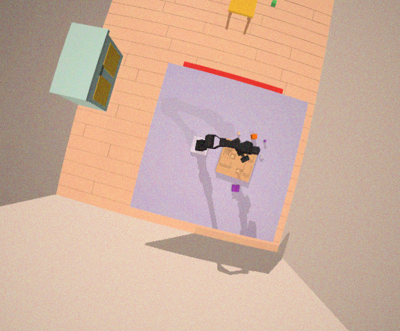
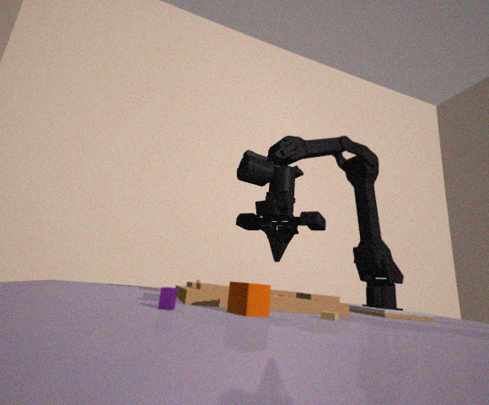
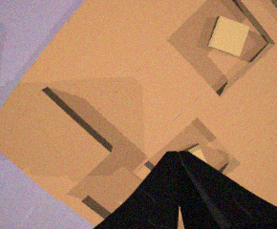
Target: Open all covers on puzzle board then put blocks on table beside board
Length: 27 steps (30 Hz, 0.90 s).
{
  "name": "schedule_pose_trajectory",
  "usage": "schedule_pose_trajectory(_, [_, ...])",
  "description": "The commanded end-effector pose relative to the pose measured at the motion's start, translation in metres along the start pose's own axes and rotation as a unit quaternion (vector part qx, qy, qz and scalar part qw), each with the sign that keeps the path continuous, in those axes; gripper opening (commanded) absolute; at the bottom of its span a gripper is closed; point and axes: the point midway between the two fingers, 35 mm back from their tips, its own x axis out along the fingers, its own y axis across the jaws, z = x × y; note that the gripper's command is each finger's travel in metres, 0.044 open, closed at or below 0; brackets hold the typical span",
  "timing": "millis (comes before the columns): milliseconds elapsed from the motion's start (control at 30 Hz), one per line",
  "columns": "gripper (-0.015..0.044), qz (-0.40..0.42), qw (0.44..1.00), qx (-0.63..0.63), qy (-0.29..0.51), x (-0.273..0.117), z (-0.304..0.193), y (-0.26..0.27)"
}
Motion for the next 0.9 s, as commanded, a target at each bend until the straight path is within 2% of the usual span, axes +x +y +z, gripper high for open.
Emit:
schedule_pose_trajectory(0, [0.0, 0.007, 0.924, -0.381, 0.004, 0.006, -0.021, -0.007])
schedule_pose_trajectory(433, [0.0, 0.007, 0.786, -0.619, 0.002, 0.007, -0.032, -0.013])
schedule_pose_trajectory(867, [0.0, 0.008, 0.585, -0.811, 0.001, 0.007, -0.042, -0.018])
